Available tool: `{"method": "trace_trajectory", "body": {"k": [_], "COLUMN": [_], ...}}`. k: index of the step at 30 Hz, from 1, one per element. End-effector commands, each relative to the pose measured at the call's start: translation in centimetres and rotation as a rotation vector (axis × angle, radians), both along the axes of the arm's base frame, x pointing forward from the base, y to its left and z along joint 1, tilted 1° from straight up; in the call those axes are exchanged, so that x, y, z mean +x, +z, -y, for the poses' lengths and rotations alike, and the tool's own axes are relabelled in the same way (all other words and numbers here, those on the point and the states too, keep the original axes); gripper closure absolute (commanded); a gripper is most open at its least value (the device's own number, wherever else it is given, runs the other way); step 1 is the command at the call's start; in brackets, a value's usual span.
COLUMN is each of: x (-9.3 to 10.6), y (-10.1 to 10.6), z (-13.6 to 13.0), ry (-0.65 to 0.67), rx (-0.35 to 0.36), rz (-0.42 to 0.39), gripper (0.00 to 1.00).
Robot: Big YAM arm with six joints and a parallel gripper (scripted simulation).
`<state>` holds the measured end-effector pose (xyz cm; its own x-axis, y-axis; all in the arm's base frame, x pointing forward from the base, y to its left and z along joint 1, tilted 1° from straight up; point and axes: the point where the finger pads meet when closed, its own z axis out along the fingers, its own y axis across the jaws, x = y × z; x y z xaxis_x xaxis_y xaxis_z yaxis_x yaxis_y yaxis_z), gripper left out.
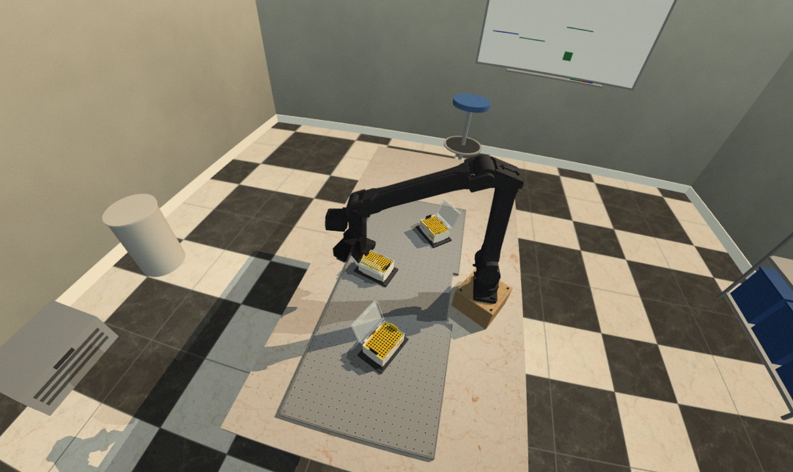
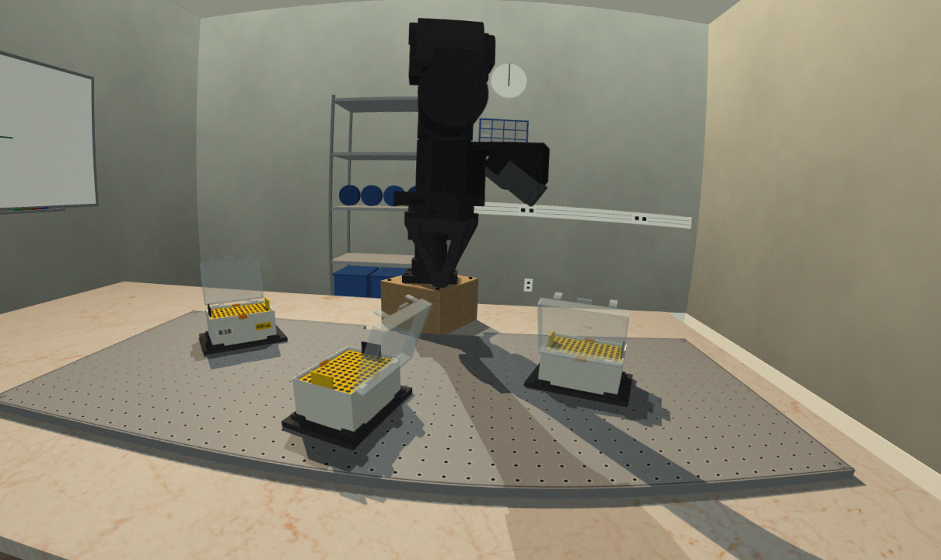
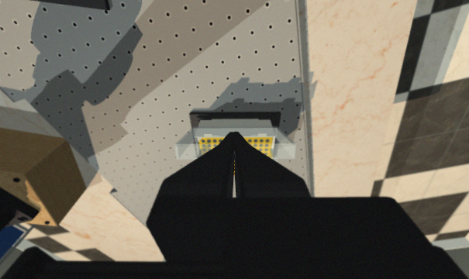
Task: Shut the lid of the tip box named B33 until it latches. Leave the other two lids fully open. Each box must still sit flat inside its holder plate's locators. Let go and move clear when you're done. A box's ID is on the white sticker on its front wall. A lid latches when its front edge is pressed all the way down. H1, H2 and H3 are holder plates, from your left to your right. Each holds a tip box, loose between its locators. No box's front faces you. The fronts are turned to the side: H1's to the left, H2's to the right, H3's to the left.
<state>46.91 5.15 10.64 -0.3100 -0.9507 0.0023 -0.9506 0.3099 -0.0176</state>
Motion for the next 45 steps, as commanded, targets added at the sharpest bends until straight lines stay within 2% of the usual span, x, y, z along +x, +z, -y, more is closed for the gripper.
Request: {"method": "trace_trajectory", "body": {"k": [1, 11, 13, 24, 26, 27, 29, 30, 41, 43, 44, 45], "x": [1.2, 1.2, 0.4, 0.4, 0.4, 1.7, 0.4, 0.4, 0.4, 0.4, 2.1, 1.5], "y": [1.3, 1.3, -1.0, -2.8, -2.8, -0.5, -2.9, -3.5, -5.3, -5.3, -3.1, -4.2], "z": [0.0, 0.0, 0.5, 0.6, 0.6, 0.4, 0.6, 0.6, 0.6, 0.6, 0.5, 0.5], "ry": [0.001, 0.001, 0.005, 0.004, 0.004, 0.003, 0.003, 0.003, 0.002, 0.002, 0.002, 0.002], "rx": [0.002, 0.002, -0.004, -0.004, -0.004, 0.002, -0.003, -0.004, -0.004, -0.004, 0.002, 0.0], "rz": [0.035, 0.035, -0.001, -0.001, -0.001, 0.06, 0.008, -0.001, -0.001, -0.001, 0.06, 0.036], "gripper": [1.0, 1.0, 1.0, 1.0, 1.0, 1.0, 1.0, 1.0, 1.0, 1.0, 1.0, 1.0]}}
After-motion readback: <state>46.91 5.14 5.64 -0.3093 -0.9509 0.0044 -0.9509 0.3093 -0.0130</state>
